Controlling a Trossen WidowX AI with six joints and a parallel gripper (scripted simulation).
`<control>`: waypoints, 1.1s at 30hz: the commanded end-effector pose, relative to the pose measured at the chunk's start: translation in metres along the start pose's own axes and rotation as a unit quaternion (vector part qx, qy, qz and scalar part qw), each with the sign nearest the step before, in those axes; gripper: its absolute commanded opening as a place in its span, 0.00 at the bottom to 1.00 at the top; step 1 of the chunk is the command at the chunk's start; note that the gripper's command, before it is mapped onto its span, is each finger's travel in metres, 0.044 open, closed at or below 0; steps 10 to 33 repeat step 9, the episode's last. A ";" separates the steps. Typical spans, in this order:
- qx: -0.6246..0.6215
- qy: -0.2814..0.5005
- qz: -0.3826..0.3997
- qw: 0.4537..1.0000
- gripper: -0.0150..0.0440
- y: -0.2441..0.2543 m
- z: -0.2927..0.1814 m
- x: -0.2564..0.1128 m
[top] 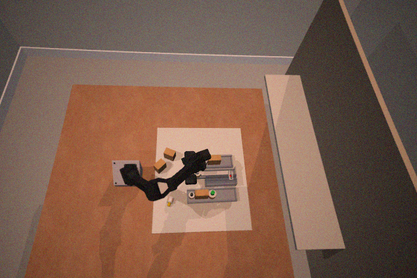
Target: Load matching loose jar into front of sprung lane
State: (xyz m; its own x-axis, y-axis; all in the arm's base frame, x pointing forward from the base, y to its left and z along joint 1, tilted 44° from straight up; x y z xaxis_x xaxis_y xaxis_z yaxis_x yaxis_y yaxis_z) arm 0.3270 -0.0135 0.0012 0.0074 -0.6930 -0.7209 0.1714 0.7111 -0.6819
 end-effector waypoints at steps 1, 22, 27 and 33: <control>0.000 0.003 0.001 1.000 0.74 -0.001 -0.013 0.000; 0.000 0.003 0.001 1.000 0.74 -0.005 -0.040 -0.001; 0.000 0.003 0.001 1.000 0.74 -0.005 -0.040 -0.001; 0.000 0.003 0.001 1.000 0.74 -0.005 -0.040 -0.001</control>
Point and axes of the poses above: the point midway between the two fingers, 35 mm back from their tips, its own x axis out along the fingers, its own y axis across the jaws, z = x × y, the point moved 1 cm from there along -x, back along the fingers, and after that the axes turned 10 degrees about x, right-handed, at the moved point
